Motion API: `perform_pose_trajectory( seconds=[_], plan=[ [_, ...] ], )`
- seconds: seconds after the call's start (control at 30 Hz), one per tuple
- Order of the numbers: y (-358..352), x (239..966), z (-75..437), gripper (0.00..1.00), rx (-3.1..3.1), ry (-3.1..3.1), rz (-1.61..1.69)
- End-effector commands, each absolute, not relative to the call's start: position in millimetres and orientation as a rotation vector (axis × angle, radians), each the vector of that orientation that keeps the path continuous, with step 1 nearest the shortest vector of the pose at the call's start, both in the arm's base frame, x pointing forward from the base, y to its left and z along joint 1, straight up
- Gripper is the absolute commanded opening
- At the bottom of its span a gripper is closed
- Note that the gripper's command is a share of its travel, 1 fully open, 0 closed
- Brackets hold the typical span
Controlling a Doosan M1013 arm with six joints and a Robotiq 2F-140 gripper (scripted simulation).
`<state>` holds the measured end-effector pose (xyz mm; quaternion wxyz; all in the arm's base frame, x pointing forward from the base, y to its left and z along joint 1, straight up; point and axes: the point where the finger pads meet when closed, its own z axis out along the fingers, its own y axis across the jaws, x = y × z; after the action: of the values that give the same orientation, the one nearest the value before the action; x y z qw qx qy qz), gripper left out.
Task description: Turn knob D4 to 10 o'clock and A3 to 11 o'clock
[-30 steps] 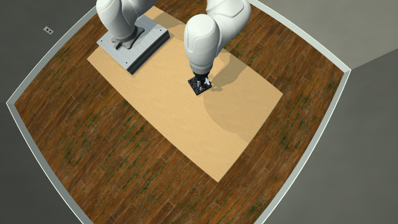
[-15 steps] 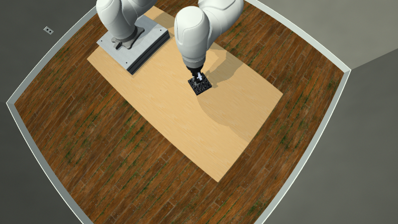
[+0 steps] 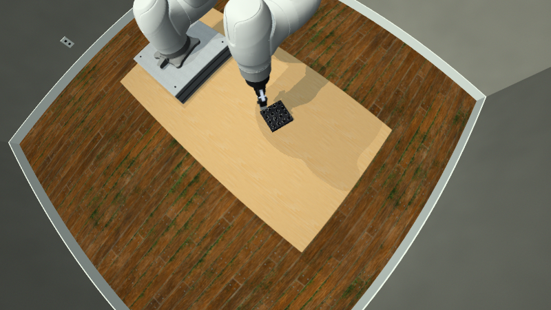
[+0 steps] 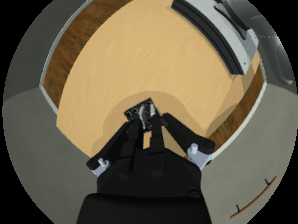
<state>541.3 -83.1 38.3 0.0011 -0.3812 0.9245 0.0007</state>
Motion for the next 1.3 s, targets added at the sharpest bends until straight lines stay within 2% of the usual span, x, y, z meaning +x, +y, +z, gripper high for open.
perform_pose_trajectory(
  seconds=[0.0, 1.27],
  plan=[
    [-83.1, 541.2, 38.5, 0.12, -1.196, 2.902, 0.002],
    [-83.0, 541.2, 33.8, 0.12, -1.196, 2.902, 0.002]
  ],
)
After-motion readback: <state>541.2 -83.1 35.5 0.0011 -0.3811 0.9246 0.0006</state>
